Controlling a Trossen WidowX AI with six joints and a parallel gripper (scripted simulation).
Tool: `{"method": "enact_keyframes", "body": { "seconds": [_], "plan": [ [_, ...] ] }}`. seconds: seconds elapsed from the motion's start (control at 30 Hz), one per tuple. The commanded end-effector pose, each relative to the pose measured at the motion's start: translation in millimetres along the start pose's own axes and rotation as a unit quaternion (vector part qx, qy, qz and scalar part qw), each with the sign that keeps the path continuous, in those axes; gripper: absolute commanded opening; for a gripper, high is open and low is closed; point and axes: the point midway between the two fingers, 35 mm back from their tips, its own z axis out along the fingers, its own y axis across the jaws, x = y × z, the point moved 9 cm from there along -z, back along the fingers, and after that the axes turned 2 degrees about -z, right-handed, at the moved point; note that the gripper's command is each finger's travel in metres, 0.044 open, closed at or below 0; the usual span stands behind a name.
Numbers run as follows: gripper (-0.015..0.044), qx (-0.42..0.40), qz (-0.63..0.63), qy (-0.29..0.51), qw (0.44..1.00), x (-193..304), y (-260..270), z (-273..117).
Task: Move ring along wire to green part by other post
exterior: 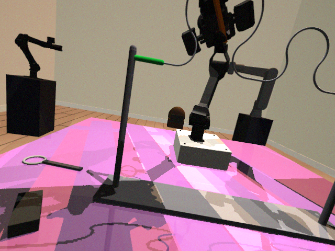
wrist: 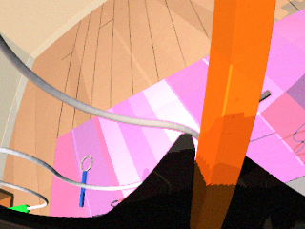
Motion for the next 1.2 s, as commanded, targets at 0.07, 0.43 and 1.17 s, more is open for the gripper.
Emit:
{"method": "enact_keyframes", "body": {
  "seconds": [0.07,0.43,1.17],
  "plan": [
    [-0.015,0.018,-0.032,-0.003,0.999,1.2,0.5,0.2],
    [-0.015,0.051,-0.091,-0.011,0.995,2.9,1.4,0.9],
    [-0.015,0.116,-0.207,-0.026,0.971,6.8,2.3,2.7]
  ]
}}
